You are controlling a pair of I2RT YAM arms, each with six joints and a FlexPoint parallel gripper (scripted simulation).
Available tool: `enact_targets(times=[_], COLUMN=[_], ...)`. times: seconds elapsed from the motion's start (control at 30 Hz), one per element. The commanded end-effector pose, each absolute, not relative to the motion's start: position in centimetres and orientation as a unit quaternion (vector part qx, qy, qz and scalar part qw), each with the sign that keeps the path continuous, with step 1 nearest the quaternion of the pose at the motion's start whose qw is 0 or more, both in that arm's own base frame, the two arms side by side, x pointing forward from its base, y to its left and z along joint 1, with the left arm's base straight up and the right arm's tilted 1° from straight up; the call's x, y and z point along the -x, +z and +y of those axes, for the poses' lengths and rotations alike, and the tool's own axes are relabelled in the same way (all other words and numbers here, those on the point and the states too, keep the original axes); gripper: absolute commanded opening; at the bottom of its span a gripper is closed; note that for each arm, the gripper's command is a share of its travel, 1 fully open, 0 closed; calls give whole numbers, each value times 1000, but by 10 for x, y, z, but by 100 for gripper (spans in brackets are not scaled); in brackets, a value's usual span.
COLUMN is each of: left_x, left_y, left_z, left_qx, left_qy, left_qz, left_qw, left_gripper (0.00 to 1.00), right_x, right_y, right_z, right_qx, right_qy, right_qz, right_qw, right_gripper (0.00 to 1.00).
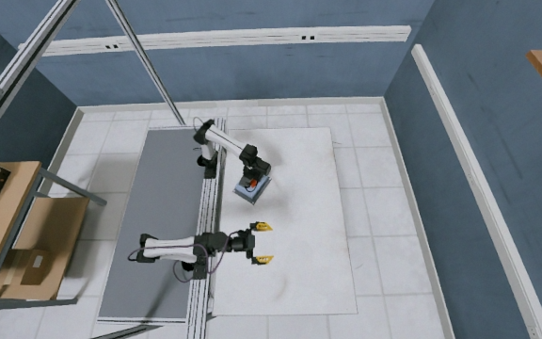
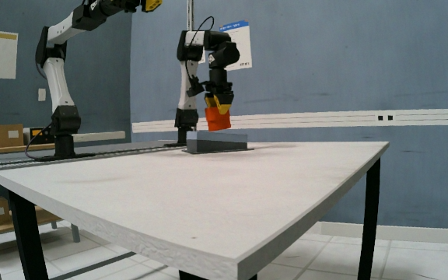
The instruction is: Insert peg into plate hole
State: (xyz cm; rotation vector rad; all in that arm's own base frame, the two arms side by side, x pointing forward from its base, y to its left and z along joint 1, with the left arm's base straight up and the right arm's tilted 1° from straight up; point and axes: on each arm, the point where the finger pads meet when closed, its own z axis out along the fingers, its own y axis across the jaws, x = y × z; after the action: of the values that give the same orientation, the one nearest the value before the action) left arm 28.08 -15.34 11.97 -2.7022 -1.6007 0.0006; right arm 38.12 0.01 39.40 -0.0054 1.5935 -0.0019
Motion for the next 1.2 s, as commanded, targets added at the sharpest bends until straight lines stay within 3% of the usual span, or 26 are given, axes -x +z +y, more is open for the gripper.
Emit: enact_targets(times=[0.0,0.53,0.57,0.6,0.7,0.8,1.17], left_x=[-282,-282,-284,-284,-286,-284,-281], left_y=[125,125,130,130,140,143,183], left_z=[-155,-155,-156,-156,-157,-156,-155], left_qx=[860,860,860,860,860,860,861], left_qy=[-4,-4,-8,-8,-17,-14,-2], left_qz=[-510,-510,-510,-510,-509,-510,-508], left_qw=[-8,-8,-15,-16,-30,-25,-14], left_gripper=[3,3,14,3,0,33,34], right_x=[-380,-380,-380,-380,-380,-380,-376], right_y=[399,399,399,399,400,398,373], right_z=[-2,-2,-2,-2,-2,0,20], right_qx=[0,0,0,0,0,6,80], right_qy=[-4,-4,-4,-4,-4,-3,9], right_qz=[710,710,710,710,710,713,742], right_qw=[704,704,704,704,704,701,666], right_gripper=[100,100,100,100,100,100,100])
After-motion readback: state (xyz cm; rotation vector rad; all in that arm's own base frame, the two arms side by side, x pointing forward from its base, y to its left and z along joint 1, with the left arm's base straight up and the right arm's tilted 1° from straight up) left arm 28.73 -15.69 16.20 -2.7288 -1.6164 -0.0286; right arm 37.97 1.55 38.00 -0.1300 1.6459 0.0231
